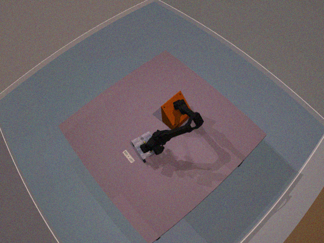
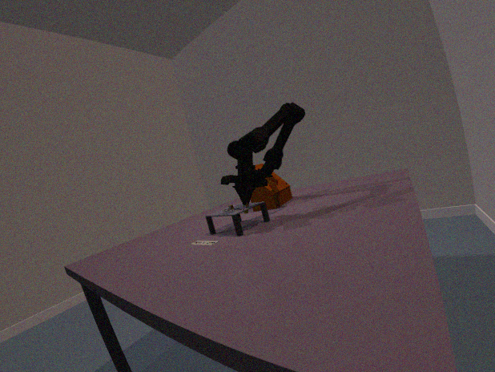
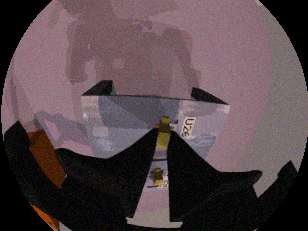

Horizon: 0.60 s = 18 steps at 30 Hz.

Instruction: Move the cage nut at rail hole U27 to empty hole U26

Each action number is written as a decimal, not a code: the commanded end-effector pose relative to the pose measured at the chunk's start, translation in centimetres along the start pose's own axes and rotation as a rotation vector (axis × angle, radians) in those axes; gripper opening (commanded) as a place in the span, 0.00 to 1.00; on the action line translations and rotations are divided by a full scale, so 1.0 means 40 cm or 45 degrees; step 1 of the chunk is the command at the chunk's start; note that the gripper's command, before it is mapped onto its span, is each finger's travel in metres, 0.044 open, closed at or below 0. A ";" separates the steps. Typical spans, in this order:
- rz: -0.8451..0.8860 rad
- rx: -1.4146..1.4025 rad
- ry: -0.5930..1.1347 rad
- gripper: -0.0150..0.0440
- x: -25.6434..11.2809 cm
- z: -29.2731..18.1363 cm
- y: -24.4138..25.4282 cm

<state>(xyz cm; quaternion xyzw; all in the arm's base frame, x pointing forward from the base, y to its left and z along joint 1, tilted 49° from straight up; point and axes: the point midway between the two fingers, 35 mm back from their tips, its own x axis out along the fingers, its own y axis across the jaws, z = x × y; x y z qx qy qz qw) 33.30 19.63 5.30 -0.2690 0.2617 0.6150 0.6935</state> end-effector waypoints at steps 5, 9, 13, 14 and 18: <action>0.017 -0.005 -0.004 0.30 0.000 0.002 -0.003; 0.022 -0.006 -0.004 0.30 0.000 0.002 -0.004; 0.031 -0.006 -0.004 0.30 0.000 0.002 -0.004; 0.033 -0.006 -0.004 0.30 0.000 0.002 -0.005; 0.039 -0.006 -0.004 0.30 0.000 0.002 -0.005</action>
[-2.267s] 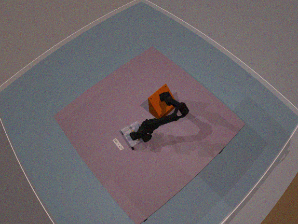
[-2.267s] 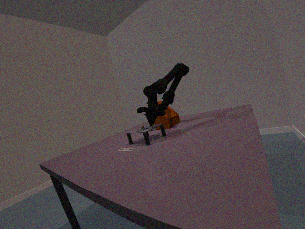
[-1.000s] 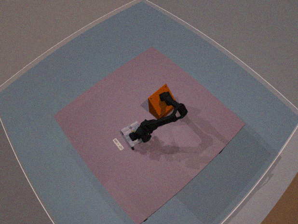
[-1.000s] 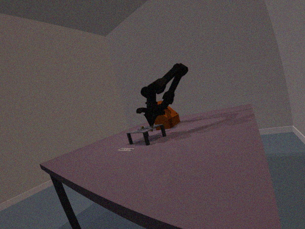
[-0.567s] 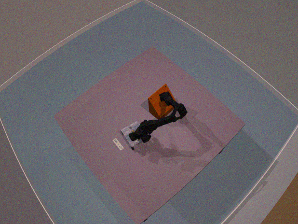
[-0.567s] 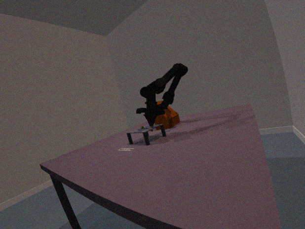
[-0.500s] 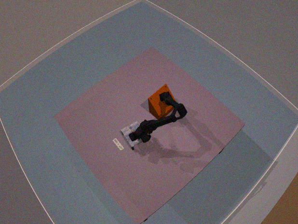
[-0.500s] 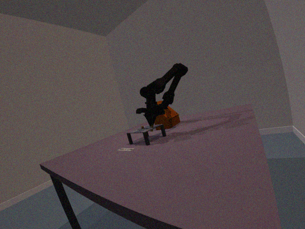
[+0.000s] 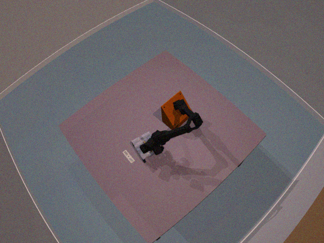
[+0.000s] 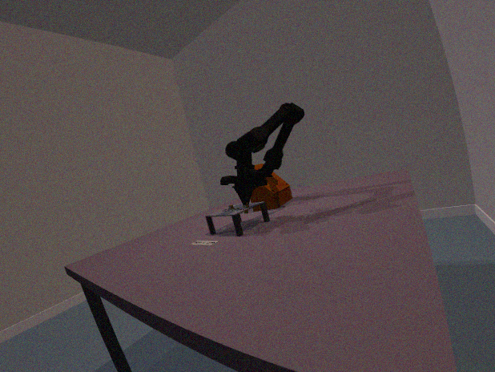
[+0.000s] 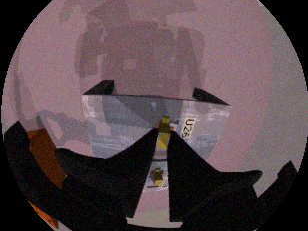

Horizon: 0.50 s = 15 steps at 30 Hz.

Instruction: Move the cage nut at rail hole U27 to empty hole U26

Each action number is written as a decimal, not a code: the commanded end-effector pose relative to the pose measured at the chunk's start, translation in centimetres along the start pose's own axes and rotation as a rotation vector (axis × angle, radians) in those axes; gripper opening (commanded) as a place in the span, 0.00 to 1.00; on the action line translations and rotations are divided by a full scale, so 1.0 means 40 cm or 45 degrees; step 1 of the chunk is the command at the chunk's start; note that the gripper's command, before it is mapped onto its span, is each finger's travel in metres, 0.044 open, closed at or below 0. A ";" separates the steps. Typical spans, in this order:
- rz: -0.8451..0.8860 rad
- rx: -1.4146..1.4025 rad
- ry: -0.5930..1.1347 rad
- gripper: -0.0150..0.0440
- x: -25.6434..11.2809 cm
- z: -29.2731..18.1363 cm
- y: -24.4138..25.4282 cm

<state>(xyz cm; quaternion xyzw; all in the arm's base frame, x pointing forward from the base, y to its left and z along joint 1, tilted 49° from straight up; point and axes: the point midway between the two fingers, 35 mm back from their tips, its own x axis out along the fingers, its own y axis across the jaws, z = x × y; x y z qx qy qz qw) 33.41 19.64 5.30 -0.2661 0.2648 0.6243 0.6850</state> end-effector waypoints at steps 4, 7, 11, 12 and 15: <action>0.012 -0.005 -0.004 0.30 0.000 0.002 -0.003; 0.019 -0.005 -0.004 0.30 0.000 0.002 -0.004; 0.027 -0.005 -0.004 0.30 0.000 0.002 -0.004; 0.028 -0.005 -0.004 0.30 0.000 0.002 -0.004; 0.032 -0.006 -0.004 0.30 0.000 0.002 -0.005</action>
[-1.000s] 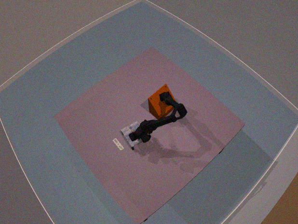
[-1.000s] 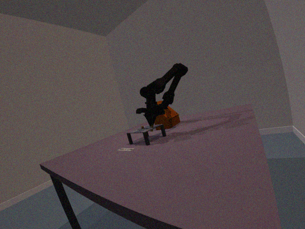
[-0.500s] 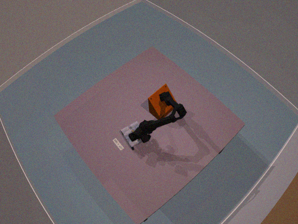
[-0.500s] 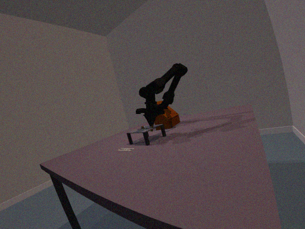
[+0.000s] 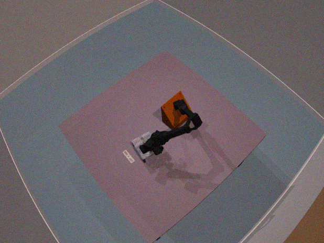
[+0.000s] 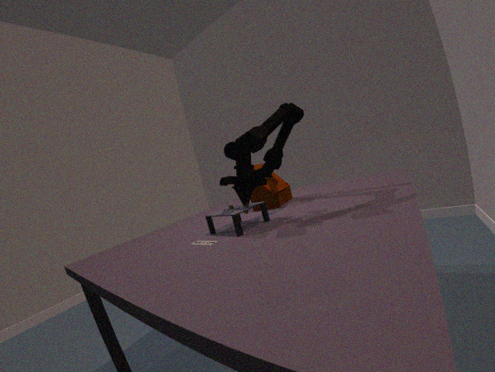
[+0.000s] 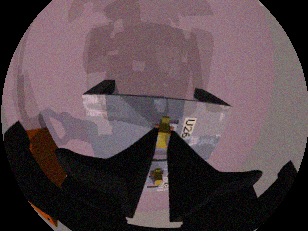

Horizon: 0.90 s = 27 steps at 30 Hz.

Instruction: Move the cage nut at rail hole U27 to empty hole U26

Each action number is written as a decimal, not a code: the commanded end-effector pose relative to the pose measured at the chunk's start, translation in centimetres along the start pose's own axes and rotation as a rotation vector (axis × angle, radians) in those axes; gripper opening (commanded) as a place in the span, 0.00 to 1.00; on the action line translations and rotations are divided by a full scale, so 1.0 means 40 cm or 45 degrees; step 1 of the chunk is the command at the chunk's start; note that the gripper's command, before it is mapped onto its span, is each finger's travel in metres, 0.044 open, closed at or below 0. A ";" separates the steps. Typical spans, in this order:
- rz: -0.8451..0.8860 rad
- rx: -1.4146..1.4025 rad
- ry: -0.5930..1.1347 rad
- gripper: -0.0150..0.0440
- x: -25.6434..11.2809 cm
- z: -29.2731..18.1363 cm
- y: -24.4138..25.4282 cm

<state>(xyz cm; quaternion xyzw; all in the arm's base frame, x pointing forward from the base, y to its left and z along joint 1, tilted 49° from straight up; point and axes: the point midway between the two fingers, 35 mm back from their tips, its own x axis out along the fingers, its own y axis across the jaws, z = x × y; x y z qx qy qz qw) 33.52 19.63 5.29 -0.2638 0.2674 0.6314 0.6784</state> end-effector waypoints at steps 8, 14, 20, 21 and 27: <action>0.024 -0.005 -0.004 0.30 0.000 0.002 -0.004; 0.038 -0.006 -0.004 0.30 0.000 0.002 -0.005; 0.044 -0.006 -0.004 0.30 0.000 0.002 -0.005; 0.044 -0.006 -0.004 0.30 0.000 0.002 -0.005; 0.053 -0.007 -0.004 0.30 0.001 0.002 -0.006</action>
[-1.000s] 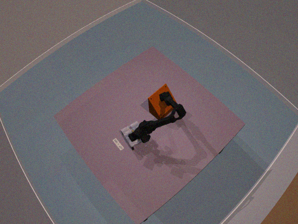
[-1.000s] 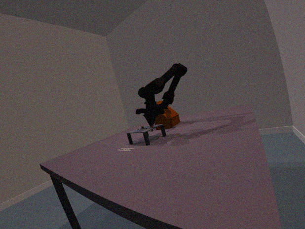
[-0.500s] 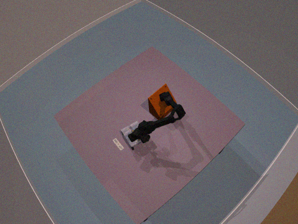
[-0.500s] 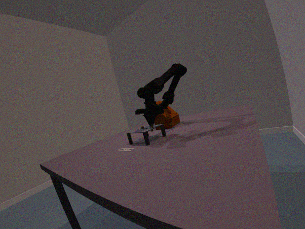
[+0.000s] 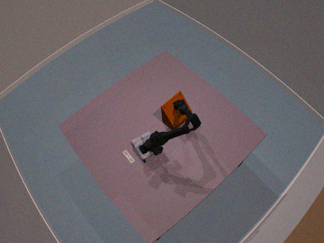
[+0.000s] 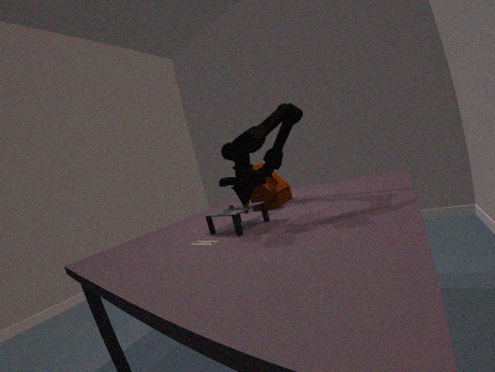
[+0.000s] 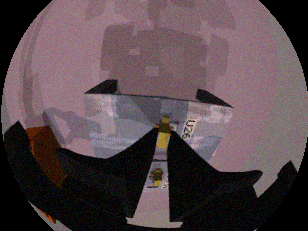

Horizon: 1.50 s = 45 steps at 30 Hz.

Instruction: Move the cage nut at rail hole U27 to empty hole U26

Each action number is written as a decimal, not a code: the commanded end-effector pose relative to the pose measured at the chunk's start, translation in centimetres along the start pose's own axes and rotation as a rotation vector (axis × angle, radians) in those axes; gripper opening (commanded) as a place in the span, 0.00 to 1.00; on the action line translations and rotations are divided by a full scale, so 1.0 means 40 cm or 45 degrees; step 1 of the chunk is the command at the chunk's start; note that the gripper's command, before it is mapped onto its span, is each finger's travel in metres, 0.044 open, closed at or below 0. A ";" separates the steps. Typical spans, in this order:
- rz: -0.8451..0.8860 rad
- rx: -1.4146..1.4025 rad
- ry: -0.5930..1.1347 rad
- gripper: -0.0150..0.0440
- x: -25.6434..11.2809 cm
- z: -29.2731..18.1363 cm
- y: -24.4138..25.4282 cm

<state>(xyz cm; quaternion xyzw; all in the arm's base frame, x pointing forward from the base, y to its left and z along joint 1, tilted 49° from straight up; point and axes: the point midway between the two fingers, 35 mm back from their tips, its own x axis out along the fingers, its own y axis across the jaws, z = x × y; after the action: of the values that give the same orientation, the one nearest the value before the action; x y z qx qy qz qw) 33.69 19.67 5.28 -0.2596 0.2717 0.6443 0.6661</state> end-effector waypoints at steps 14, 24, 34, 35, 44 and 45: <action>0.030 -0.005 -0.003 0.30 0.000 0.001 -0.004; 0.052 -0.006 -0.003 0.30 0.001 0.001 -0.006; 0.061 -0.007 -0.003 0.30 0.002 0.001 -0.006; 0.061 -0.007 -0.003 0.30 0.002 0.001 -0.006; 0.075 -0.008 -0.003 0.30 0.002 0.001 -0.007; 0.078 -0.008 -0.003 0.30 0.003 0.001 -0.007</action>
<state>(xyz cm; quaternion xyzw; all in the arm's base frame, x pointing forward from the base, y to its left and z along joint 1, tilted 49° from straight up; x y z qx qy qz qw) 33.91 19.73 5.19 -0.2535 0.2784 0.6626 0.6474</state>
